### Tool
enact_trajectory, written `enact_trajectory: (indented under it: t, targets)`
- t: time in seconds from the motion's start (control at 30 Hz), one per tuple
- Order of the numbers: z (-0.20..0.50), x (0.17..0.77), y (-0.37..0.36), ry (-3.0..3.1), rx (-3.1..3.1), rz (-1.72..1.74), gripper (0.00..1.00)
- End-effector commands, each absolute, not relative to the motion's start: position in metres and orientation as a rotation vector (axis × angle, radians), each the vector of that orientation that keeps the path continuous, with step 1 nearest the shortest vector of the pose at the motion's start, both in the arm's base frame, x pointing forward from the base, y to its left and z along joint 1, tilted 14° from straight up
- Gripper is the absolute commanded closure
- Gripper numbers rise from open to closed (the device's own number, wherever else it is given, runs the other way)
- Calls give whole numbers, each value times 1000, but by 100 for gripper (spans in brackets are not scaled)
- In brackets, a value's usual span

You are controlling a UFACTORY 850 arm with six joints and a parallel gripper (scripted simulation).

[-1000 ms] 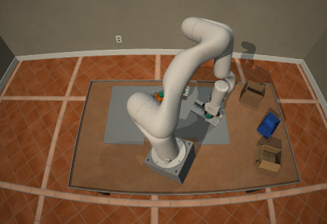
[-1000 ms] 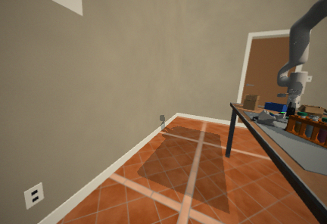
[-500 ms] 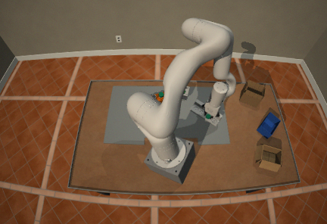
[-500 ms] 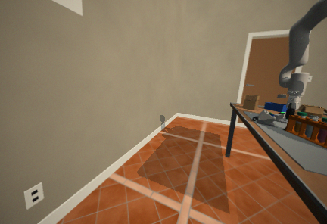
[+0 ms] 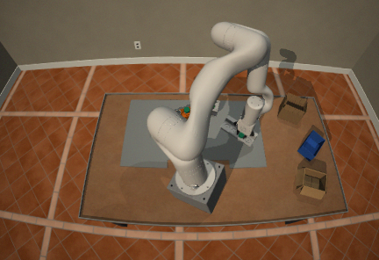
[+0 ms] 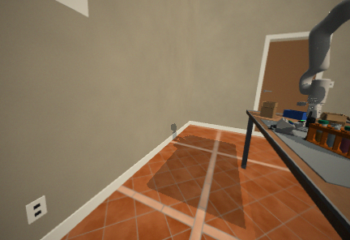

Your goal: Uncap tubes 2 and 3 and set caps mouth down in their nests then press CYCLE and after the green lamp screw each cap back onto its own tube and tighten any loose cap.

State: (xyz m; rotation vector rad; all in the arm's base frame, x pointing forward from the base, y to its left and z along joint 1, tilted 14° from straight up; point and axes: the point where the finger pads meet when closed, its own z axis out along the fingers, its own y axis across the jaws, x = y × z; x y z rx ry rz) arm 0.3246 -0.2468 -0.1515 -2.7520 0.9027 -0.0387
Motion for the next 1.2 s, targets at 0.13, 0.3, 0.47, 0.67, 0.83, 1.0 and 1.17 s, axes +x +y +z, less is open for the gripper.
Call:
enact_trajectory:
  t: [0.13, 0.3, 0.47, 0.67, 0.83, 1.0, 1.17]
  targets:
    - [-152, 325, -247, 903, -2753, -41, 54]
    - [-152, 325, -247, 903, -2753, -41, 100]
    - [-152, 325, -247, 903, -2753, -41, 100]
    - [-152, 325, -247, 903, -2753, -41, 100]
    - [-128, 323, -253, 903, -2753, -41, 100]
    - [-104, 320, -258, 903, -2753, -41, 100]
    - [-85, 318, -263, 903, -2753, -41, 100]
